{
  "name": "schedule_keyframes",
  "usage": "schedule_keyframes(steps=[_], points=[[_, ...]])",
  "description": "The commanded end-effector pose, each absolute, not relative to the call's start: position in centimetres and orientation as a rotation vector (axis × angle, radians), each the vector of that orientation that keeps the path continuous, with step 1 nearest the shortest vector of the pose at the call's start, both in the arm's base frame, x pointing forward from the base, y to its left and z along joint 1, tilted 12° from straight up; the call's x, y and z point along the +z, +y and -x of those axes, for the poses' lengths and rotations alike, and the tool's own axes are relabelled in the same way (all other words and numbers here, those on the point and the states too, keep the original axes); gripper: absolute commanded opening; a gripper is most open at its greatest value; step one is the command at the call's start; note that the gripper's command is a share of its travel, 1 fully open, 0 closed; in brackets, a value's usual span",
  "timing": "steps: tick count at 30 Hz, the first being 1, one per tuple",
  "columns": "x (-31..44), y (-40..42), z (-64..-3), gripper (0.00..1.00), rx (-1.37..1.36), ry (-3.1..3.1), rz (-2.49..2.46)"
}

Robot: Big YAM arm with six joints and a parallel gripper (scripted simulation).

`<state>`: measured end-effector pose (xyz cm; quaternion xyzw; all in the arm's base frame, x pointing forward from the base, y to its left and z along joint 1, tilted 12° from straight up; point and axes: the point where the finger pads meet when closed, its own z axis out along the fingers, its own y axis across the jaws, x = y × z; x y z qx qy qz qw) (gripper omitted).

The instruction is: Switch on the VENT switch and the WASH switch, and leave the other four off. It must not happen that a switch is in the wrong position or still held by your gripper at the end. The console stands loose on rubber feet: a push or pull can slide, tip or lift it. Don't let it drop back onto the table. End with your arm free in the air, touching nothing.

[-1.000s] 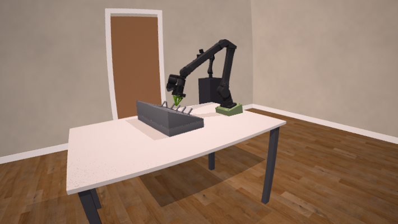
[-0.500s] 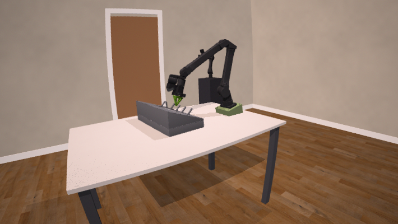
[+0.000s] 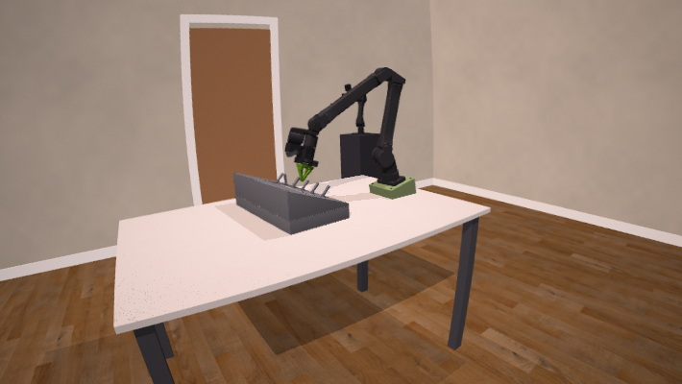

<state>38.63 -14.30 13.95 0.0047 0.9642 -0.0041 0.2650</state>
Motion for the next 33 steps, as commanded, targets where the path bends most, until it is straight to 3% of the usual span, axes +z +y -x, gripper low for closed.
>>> schedule_keyframes(steps=[1,33], points=[[18.26,-14.96,-43.05,0.0,-0.043,2.507,0.027],[18.82,-14.92,-43.88,0.0,-0.043,2.507,0.028]])
